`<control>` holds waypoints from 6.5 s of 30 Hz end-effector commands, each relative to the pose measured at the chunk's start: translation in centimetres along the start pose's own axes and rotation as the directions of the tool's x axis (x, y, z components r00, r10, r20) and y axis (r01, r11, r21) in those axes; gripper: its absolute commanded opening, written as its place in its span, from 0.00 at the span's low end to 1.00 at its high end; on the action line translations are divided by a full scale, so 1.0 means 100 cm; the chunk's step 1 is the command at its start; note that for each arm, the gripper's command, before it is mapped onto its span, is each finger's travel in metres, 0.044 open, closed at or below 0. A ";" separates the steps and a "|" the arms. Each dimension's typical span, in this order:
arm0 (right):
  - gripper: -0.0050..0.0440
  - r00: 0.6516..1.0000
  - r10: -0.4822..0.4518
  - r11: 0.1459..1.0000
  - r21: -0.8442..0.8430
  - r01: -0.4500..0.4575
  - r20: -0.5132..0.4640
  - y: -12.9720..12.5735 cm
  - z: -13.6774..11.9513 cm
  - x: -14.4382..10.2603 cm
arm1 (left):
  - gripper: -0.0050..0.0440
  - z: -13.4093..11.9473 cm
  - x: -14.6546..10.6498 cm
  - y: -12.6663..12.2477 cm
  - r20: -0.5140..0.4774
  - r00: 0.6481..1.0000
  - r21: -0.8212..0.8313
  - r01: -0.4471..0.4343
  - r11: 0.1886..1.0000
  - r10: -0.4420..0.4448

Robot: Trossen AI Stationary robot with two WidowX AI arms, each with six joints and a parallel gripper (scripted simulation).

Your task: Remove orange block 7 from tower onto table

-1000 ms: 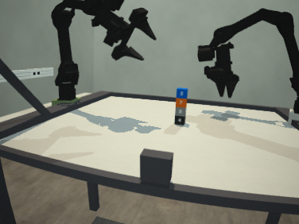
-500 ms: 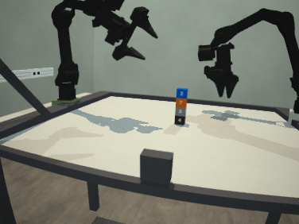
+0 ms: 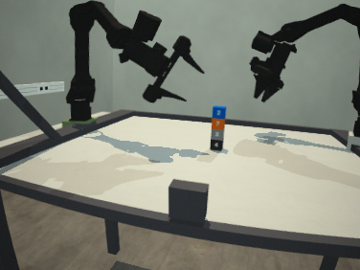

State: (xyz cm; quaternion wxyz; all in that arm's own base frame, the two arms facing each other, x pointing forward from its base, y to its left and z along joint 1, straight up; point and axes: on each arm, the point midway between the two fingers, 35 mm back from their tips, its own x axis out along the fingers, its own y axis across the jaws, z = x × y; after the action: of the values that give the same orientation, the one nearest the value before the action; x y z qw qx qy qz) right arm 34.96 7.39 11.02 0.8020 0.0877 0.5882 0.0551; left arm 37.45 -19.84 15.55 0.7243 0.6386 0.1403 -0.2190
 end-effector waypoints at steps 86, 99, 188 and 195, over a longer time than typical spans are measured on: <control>0.92 0.255 0.025 0.979 -0.076 0.192 0.967 -0.029 0.036 -0.223 | 0.92 -0.045 0.033 -0.097 0.044 0.925 -0.991 -0.008 0.135 0.377; 0.92 0.255 0.025 0.979 -0.076 0.192 0.967 -0.029 0.036 -0.223 | 0.92 -0.045 0.033 -0.097 0.044 0.925 -0.991 -0.008 0.135 0.377; 0.92 0.255 0.025 0.979 -0.076 0.192 0.967 -0.029 0.036 -0.223 | 0.92 -0.006 -0.081 0.056 -0.001 0.998 0.529 0.056 0.847 -0.065; 0.92 0.255 0.025 0.979 -0.076 0.192 0.967 -0.029 0.036 -0.223 | 0.92 -0.007 -0.070 0.051 -0.023 0.995 0.478 0.099 0.873 -0.100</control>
State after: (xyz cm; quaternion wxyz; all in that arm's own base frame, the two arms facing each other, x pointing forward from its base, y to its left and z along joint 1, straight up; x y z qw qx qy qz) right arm 31.71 0.03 31.69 0.9999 0.0011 -0.0171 0.0005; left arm 33.47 -17.49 22.74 0.5136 0.8029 0.1048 -0.2839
